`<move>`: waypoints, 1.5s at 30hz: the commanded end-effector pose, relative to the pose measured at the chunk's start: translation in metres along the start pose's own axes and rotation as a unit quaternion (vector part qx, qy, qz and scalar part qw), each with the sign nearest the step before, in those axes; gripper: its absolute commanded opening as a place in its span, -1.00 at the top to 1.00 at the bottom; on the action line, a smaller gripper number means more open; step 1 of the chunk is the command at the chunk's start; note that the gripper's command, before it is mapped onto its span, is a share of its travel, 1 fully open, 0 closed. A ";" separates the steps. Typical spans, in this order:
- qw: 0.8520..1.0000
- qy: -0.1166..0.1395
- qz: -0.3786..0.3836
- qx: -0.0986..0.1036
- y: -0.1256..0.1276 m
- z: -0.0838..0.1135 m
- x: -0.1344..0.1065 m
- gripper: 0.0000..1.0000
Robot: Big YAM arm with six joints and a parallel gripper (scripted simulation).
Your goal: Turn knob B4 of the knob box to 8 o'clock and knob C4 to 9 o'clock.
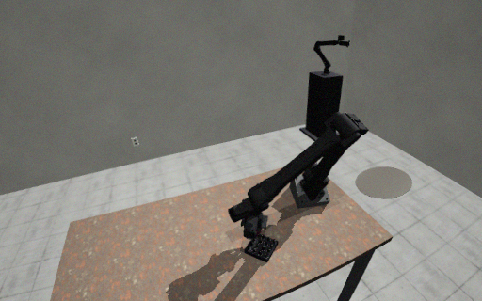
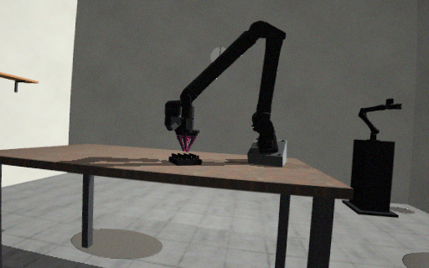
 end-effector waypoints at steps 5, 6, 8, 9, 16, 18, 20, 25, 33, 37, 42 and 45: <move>1.000 -0.003 0.004 0.000 -0.001 -0.001 0.004 0.62; 1.000 -0.003 0.004 0.000 -0.001 -0.001 0.004 0.62; 1.000 -0.003 0.004 0.000 -0.001 -0.001 0.004 0.62; 1.000 -0.003 0.004 0.000 -0.001 -0.001 0.004 0.62; 1.000 -0.003 0.004 0.000 -0.001 -0.001 0.004 0.62; 1.000 -0.003 0.004 0.000 -0.001 -0.001 0.004 0.62; 1.000 -0.003 0.004 0.000 -0.001 -0.001 0.004 0.62; 1.000 -0.003 0.004 0.000 -0.002 -0.001 0.006 0.62; 1.000 -0.009 0.006 -0.007 -0.008 0.005 0.016 0.62; 1.000 -0.010 0.007 -0.008 -0.008 0.005 0.016 0.62; 1.000 -0.010 0.007 -0.008 -0.008 0.005 0.016 0.62; 1.000 -0.010 0.007 -0.008 -0.008 0.005 0.016 0.62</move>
Point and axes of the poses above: the point where the finger pads meet when closed, its own z axis back along the fingers, its own y axis across the jaws, x = y × z, the point moved 10 cm from there along z, back along the fingers, and after that the axes turned 2 degrees about z, right-handed, at the moved point
